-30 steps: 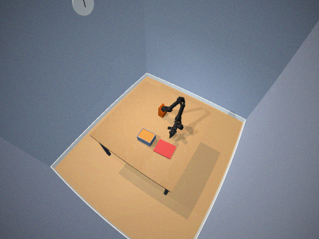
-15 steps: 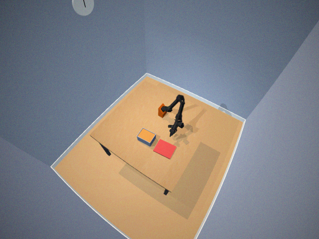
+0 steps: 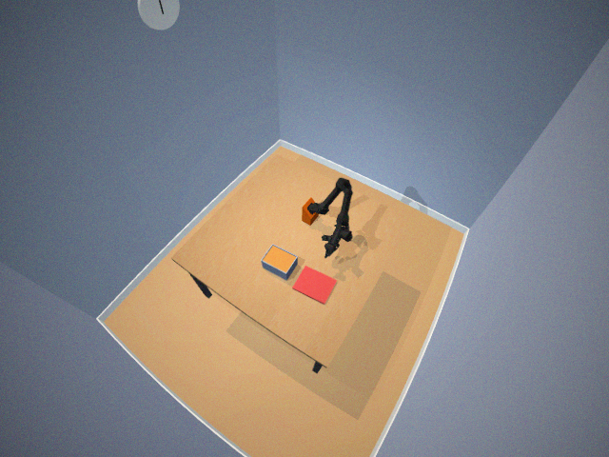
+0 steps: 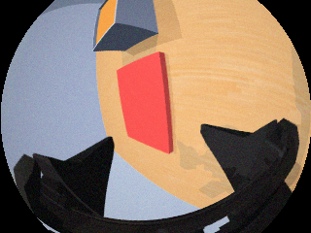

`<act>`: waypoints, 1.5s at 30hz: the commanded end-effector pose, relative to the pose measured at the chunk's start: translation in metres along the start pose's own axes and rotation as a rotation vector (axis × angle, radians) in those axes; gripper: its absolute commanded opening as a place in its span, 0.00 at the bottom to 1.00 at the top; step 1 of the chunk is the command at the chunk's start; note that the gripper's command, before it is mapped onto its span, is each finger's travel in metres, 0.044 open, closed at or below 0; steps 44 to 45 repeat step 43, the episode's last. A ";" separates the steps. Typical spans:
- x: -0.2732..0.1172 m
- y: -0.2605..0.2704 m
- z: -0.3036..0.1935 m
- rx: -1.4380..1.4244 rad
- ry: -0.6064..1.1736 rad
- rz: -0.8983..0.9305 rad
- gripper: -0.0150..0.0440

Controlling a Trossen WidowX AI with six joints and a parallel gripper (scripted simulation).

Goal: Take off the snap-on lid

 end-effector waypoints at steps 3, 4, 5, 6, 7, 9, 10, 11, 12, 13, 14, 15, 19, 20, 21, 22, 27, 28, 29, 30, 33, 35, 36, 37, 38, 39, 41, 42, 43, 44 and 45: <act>-0.014 0.009 -0.001 -0.004 0.015 0.012 1.00; -0.016 0.010 -0.001 -0.004 0.015 0.012 1.00; -0.017 0.011 -0.001 -0.004 0.015 0.012 1.00; -0.019 0.012 -0.001 -0.004 0.015 0.012 1.00; -0.020 0.012 -0.001 -0.004 0.015 0.012 1.00; -0.020 0.012 -0.001 -0.004 0.015 0.012 1.00; -0.020 0.012 -0.001 -0.004 0.015 0.012 1.00; -0.019 0.011 0.000 -0.004 0.015 0.012 1.00; -0.016 0.009 0.002 -0.004 0.015 0.012 1.00; -0.015 0.008 0.003 -0.004 0.015 0.012 1.00; -0.015 0.008 0.003 -0.004 0.015 0.012 1.00; -0.015 0.008 0.003 -0.004 0.015 0.012 1.00; -0.015 0.008 0.003 -0.004 0.015 0.012 1.00; -0.015 0.008 0.003 -0.004 0.015 0.012 1.00; -0.015 0.008 0.003 -0.004 0.015 0.012 1.00; -0.015 0.008 0.003 -0.004 0.015 0.012 1.00; -0.015 0.008 0.003 -0.004 0.015 0.012 1.00; -0.015 0.008 0.003 -0.004 0.015 0.012 1.00; -0.015 0.008 0.003 -0.004 0.015 0.012 1.00; -0.015 0.008 0.003 -0.004 0.015 0.012 1.00; -0.015 0.008 0.003 -0.004 0.015 0.012 1.00; -0.015 0.008 0.003 -0.004 0.015 0.012 1.00; -0.015 0.008 0.003 -0.004 0.015 0.012 1.00; -0.015 0.008 0.003 -0.004 0.015 0.012 1.00; -0.015 0.008 0.003 -0.004 0.015 0.012 1.00; -0.015 0.008 0.003 -0.004 0.015 0.012 1.00; -0.015 0.008 0.003 -0.004 0.015 0.012 0.96; -0.015 0.008 0.003 -0.004 0.015 0.012 0.91; -0.015 0.008 0.003 -0.004 0.015 0.012 0.87; -0.015 0.008 0.003 -0.004 0.015 0.012 0.87; -0.015 0.008 0.003 -0.004 0.015 0.012 0.87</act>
Point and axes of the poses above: the point midway between the two fingers, 35 mm back from their tips, its own x axis out along the fingers, its own y axis across the jaws, z = x × y, the point moved 10 cm from there along -x, back along the fingers, and after that the axes turned 12 degrees about -x, right-handed, at the moved point
